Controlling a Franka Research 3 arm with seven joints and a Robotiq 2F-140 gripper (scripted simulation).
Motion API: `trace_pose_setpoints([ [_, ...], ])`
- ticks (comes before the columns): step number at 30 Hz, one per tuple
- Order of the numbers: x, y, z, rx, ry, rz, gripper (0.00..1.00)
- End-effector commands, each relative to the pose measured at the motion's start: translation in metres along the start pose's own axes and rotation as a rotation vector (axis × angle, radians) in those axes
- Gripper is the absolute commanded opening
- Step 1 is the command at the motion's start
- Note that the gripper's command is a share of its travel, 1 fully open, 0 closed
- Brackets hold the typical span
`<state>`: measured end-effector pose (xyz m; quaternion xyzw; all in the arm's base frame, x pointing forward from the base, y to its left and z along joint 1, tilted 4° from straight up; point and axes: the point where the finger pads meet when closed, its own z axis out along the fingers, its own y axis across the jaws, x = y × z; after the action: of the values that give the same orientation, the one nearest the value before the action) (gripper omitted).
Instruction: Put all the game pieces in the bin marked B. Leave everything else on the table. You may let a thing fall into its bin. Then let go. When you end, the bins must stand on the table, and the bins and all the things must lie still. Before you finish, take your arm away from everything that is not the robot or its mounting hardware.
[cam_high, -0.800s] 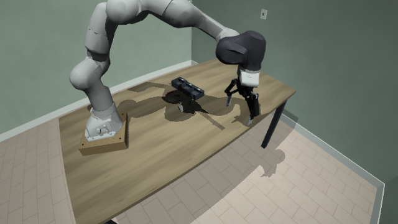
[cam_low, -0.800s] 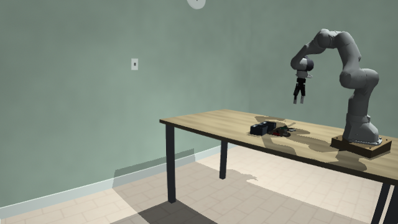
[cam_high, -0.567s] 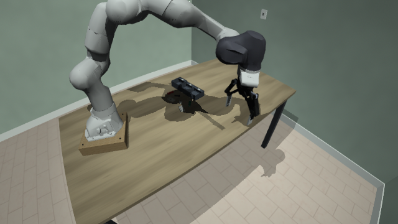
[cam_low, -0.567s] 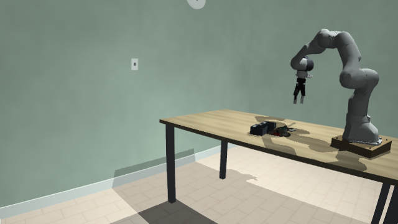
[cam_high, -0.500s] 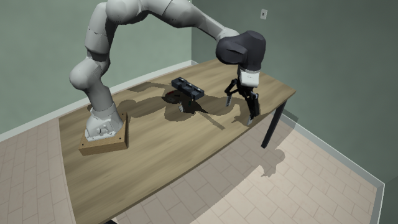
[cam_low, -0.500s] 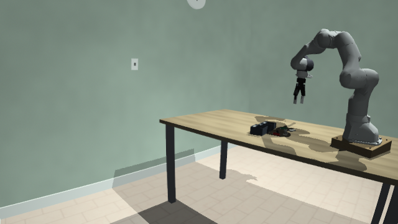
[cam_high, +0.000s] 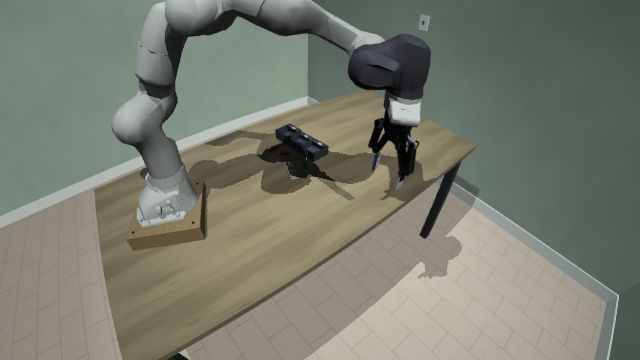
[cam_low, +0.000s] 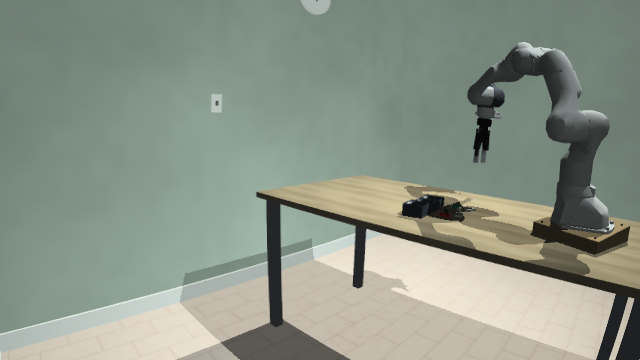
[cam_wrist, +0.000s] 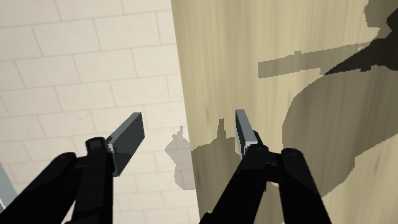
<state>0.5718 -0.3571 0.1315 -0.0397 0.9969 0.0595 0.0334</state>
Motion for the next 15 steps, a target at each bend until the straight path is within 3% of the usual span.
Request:
trace_pose_setpoints([
  [1, 0.003, 0.003, -0.027, -0.008, 0.011, 0.007, 0.05],
  [3, 0.005, 0.011, -0.027, -0.006, 0.009, 0.057, 0.05],
  [6, -0.008, 0.016, -0.025, 0.01, -0.009, -0.091, 0.05],
  [8, -0.011, 0.032, -0.026, 0.011, -0.008, -0.185, 0.05],
  [10, -0.011, 0.032, -0.026, 0.011, -0.008, -0.185, 0.05],
  [12, -0.014, 0.048, -0.027, 0.01, -0.005, -0.259, 0.05],
  [15, -0.014, 0.048, -0.027, 0.011, -0.004, -0.32, 0.05],
])
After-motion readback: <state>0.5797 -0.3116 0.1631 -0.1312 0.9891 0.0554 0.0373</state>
